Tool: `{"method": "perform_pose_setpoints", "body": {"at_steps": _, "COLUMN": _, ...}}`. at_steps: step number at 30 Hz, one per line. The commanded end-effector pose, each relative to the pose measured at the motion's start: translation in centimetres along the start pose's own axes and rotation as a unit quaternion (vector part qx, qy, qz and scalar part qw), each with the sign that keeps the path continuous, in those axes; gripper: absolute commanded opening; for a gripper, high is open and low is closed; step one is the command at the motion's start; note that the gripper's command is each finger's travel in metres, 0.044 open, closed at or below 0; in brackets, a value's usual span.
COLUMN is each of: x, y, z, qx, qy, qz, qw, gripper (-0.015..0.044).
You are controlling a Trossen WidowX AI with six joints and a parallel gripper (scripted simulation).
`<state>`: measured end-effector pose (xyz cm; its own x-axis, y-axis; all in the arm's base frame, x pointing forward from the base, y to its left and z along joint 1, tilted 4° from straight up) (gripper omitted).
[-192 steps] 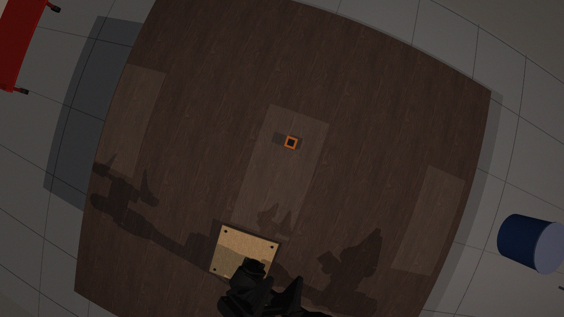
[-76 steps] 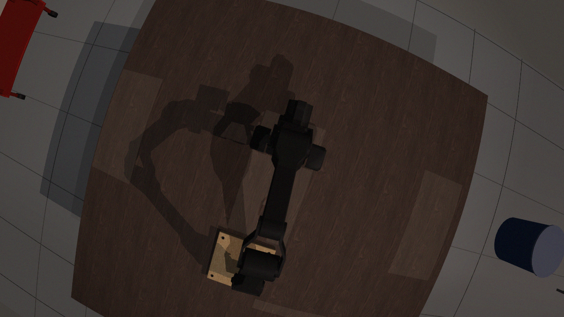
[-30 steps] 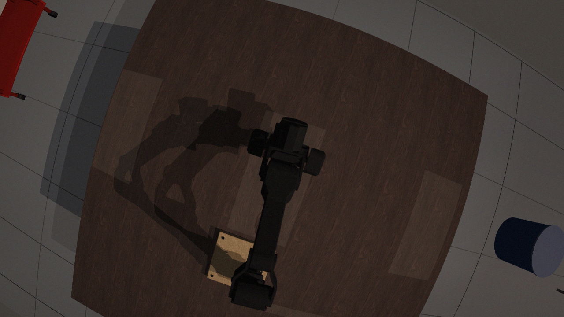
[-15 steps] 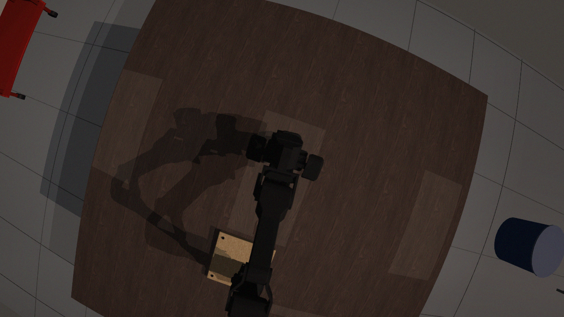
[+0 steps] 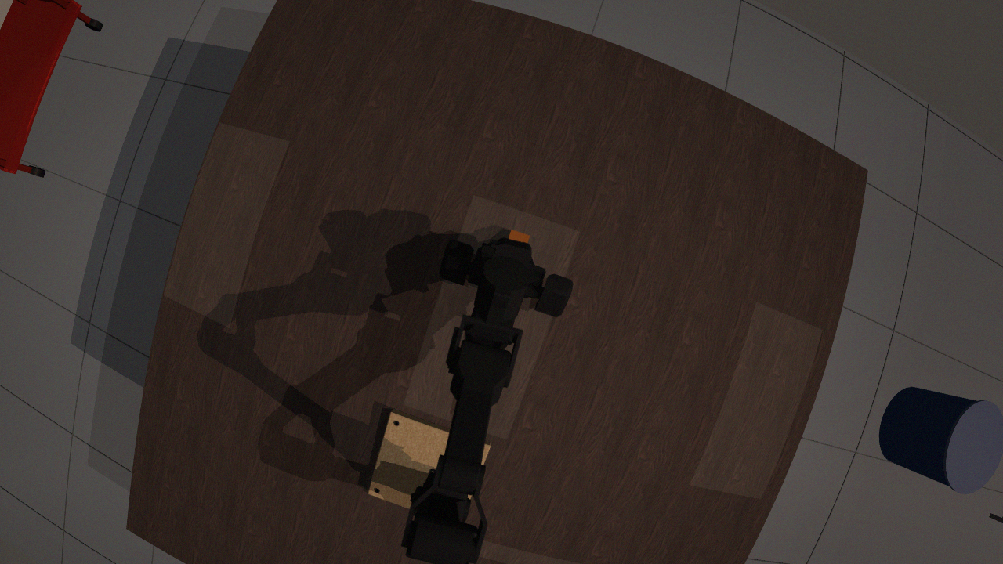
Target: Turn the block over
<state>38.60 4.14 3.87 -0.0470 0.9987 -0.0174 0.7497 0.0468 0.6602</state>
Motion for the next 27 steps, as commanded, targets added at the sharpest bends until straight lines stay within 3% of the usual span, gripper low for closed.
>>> {"method": "perform_pose_setpoints", "body": {"at_steps": 1, "x": -0.1, "y": -1.0, "z": 0.4, "qx": -0.024, "qy": -0.002, "qz": -0.003, "qw": 1.000, "gripper": 0.0000}}
{"method": "perform_pose_setpoints", "body": {"at_steps": 16, "x": -0.2, "y": -2.7, "z": -0.3, "qx": -0.140, "qy": 0.000, "qz": -0.003, "qw": 0.990, "gripper": 0.0000}}
{"method": "perform_pose_setpoints", "body": {"at_steps": 27, "x": -0.2, "y": -2.8, "z": -0.4, "qx": -0.156, "qy": 0.000, "qz": -0.003, "qw": 0.988, "gripper": 0.0000}}
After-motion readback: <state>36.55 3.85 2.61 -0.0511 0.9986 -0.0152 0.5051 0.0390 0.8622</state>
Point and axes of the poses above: the point midway between the two fingers, 35 mm back from their tips, its own z axis out along the fingers, its own x axis across the jaws, y = z × x, the point moved 3 cm from there along -z, back along the fingers, and after that the axes turned 1 degree about z, right-handed, at the moved point
